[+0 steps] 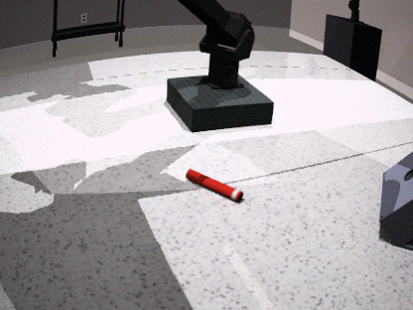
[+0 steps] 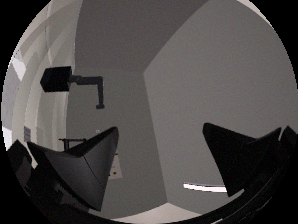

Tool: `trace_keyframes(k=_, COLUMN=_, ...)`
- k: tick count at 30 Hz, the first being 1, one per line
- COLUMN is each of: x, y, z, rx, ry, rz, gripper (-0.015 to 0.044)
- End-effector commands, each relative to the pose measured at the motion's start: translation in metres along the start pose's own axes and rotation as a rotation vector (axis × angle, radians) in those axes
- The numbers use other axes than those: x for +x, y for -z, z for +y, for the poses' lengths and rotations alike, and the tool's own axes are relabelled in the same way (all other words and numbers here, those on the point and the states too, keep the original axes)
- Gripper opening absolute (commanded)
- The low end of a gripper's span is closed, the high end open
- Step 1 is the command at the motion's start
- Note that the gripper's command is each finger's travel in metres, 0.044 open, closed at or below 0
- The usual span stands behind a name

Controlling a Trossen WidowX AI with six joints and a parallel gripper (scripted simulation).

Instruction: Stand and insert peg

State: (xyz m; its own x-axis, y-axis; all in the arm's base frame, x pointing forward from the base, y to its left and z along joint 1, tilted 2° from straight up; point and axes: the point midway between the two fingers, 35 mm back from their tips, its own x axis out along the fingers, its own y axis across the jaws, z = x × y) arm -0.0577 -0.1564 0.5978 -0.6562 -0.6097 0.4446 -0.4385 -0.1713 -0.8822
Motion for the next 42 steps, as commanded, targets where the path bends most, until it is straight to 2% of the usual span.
trace_keyframes(k=1, x=0.000, y=0.001, z=0.000, rx=0.002, ry=0.001, rz=0.004, gripper=0.0426)
trace_keyframes(k=2, x=0.000, y=0.005, z=-0.001, rx=0.007, ry=0.006, rz=0.014, gripper=0.0440)
trace_keyframes(k=11, x=-0.004, y=0.075, z=-0.011, rx=0.078, ry=0.096, rz=0.207, gripper=0.0440)
trace_keyframes(k=20, x=-0.030, y=0.146, z=-0.026, rx=0.096, ry=0.210, rz=0.444, gripper=0.0440)
trace_keyframes(k=32, x=-0.101, y=0.230, z=-0.052, rx=0.110, ry=0.411, rz=0.756, gripper=0.0440)
trace_keyframes(k=42, x=-0.179, y=0.272, z=-0.068, rx=0.054, ry=0.541, rz=1.033, gripper=0.0440)
